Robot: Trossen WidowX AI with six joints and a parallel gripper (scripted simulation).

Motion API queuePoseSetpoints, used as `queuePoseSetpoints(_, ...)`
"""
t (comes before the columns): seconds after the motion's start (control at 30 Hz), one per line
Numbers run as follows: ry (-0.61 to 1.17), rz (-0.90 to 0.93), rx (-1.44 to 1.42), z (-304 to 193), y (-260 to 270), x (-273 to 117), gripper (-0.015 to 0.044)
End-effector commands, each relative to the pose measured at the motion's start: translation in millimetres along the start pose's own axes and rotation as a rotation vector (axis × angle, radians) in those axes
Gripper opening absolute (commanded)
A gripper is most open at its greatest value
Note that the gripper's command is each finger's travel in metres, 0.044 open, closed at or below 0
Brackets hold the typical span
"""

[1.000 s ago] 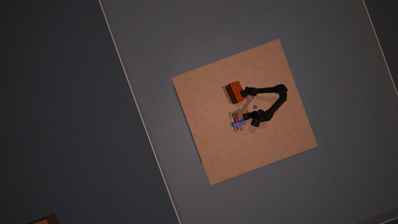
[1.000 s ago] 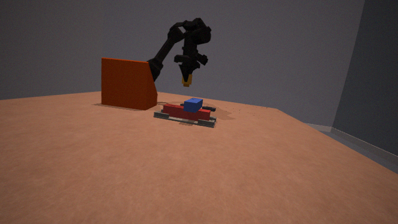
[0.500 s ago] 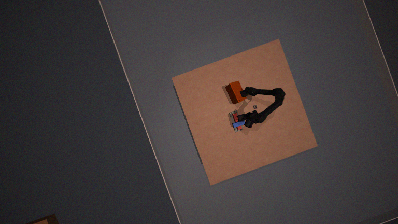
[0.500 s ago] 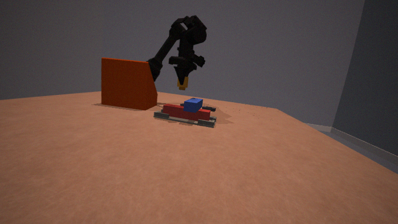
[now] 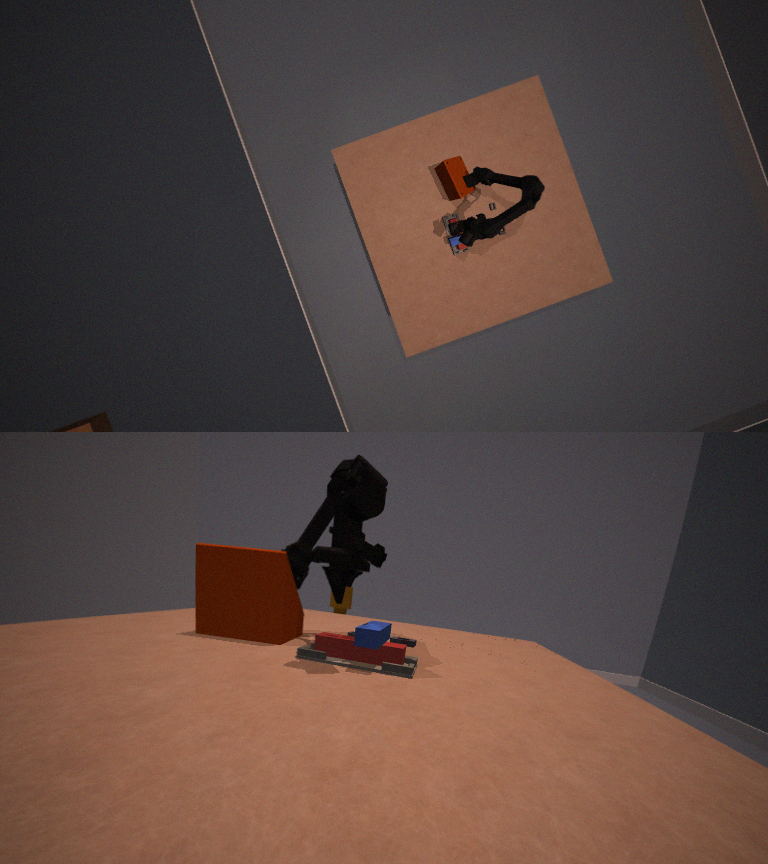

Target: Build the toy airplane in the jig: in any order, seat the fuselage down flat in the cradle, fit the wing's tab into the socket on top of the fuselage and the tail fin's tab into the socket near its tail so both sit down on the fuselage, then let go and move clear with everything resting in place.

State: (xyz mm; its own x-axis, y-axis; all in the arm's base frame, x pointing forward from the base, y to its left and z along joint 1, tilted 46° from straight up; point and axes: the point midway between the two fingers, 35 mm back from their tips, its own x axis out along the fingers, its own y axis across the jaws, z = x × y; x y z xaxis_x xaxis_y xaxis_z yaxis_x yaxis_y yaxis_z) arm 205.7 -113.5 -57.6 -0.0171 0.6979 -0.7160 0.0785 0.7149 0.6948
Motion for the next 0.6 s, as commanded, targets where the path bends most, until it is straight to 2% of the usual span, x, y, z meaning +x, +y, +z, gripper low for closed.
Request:
queuePoseSetpoints(0.0,0.005,0.004,-0.008,-4.0,-11.8,6.4,0.0)
queuePoseSetpoints(0.13,0.005,0.006,-0.011,-6.1,-17.6,9.5,0.0)
queuePoseSetpoints(0.23,0.005,0.006,-0.011,-5.9,-17.5,9.2,0.0065)
queuePoseSetpoints(0.57,0.005,0.006,-0.011,-6.1,-17.5,9.4,0.0065)
